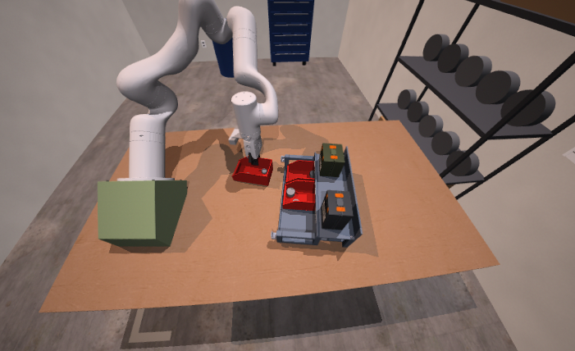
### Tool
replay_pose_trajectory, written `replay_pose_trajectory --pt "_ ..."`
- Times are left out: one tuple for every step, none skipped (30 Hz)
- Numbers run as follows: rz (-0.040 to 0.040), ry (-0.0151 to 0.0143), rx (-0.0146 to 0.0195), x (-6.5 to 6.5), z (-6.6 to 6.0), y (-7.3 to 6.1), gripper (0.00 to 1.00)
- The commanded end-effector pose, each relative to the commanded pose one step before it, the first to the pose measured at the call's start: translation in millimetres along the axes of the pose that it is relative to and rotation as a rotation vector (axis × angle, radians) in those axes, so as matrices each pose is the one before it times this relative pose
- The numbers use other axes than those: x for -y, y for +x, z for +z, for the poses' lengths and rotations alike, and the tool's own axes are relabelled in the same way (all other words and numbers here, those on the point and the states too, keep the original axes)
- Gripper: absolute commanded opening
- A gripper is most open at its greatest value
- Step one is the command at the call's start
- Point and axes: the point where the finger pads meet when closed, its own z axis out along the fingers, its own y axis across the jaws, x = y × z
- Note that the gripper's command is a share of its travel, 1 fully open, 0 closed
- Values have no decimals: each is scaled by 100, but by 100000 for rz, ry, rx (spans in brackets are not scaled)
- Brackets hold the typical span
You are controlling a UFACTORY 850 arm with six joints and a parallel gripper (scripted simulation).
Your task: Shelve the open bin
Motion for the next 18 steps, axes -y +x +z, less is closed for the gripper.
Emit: replay_pose_trajectory --pt "-41 -3 119 -8 -54 -54 29" --pt "0 0 0 0 0 0 29" --pt "0 0 0 0 0 0 29" --pt "0 0 0 0 0 0 29" --pt "0 0 0 0 0 0 29" --pt "0 0 0 0 0 0 29" --pt "0 0 0 0 1 0 0" --pt "0 0 0 0 0 0 0" --pt "0 0 0 0 0 0 0" --pt "0 0 0 0 0 0 0" --pt "0 0 0 0 0 0 0" --pt "0 0 0 0 0 0 0" --pt "0 0 0 0 0 0 0" --pt "0 0 0 0 0 0 0" --pt "0 0 0 0 0 0 0" --pt "0 0 0 0 0 0 0" --pt "0 0 0 0 0 0 0" --pt "0 0 0 0 0 0 0"
